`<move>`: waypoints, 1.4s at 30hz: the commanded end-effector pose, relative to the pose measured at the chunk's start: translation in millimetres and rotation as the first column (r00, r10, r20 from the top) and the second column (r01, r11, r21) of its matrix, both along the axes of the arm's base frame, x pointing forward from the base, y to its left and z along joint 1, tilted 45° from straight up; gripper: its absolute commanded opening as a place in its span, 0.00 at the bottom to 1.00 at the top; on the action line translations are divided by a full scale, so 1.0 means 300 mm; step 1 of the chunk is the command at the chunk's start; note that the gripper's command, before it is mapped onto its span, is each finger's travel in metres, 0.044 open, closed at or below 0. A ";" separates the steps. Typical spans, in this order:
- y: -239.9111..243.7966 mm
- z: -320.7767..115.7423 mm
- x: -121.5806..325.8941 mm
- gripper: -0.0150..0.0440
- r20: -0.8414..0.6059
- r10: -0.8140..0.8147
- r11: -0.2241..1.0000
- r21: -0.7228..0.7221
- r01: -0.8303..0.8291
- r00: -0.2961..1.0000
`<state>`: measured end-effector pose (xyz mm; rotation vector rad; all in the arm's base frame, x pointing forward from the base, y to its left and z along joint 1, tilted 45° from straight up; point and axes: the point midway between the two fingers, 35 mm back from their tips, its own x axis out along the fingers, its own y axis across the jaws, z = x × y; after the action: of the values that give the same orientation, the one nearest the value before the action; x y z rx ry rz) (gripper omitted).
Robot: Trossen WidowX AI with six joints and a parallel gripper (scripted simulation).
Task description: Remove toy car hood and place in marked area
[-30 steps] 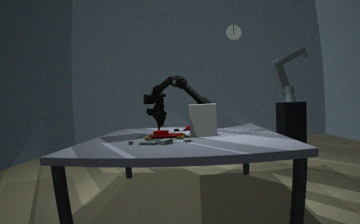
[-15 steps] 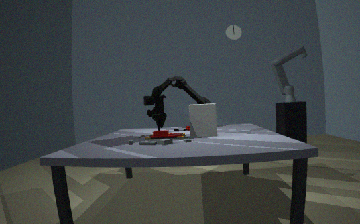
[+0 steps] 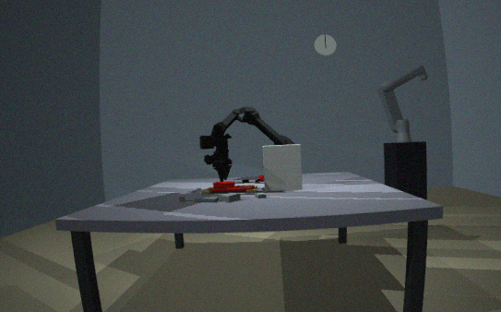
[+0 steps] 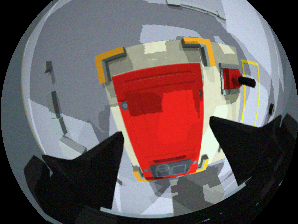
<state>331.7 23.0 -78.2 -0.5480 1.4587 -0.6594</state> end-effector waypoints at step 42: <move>-0.057 -0.052 -0.003 1.00 -0.005 0.003 1.000 -0.005 -0.003 1.000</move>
<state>331.0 8.1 -92.4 -0.5496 1.4597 -0.6608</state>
